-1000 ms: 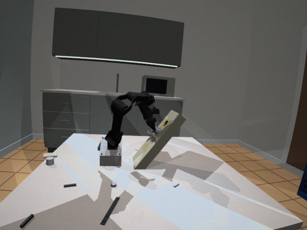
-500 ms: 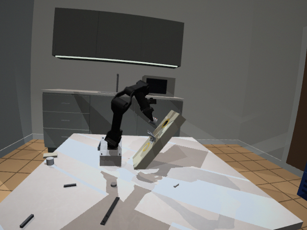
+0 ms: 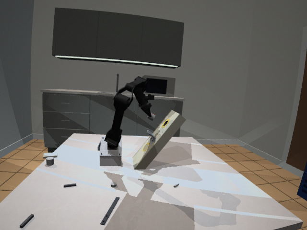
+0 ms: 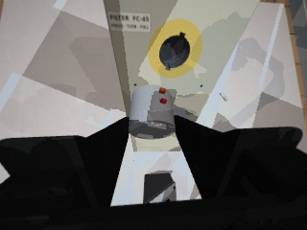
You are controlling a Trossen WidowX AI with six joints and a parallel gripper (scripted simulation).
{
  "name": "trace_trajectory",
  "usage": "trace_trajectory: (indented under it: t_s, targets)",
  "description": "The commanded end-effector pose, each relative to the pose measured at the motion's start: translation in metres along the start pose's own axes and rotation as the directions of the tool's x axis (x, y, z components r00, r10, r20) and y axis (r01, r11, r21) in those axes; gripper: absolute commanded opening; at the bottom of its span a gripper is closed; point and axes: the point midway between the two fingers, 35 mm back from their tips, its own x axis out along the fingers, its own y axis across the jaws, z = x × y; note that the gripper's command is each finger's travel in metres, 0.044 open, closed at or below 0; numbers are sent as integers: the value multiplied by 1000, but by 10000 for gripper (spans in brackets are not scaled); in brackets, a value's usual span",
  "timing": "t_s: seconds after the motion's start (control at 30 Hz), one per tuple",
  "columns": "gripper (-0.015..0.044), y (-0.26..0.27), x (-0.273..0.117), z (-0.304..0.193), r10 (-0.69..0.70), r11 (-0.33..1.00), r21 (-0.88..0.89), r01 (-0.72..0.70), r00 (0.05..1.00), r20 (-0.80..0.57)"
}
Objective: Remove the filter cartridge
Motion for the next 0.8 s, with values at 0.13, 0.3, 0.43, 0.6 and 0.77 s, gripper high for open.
trace_trajectory:
  t_s: [0.13, 0.3, 0.43, 0.6, 0.77]
  targets:
    - [0, 39, 5, 2, -5, 1000, 23, 5, 1000, -11]
    - [0, 59, 9, 0, -11, 999, 31, 12, 1000, -18]
    - [0, 61, 8, -9, 29, 998, -61, -31, 999, -36]
    - [0, 93, 9, -30, 115, 967, -219, -129, 990, -77]
    - [0, 123, 8, -51, 201, 899, -372, -231, 972, -118]
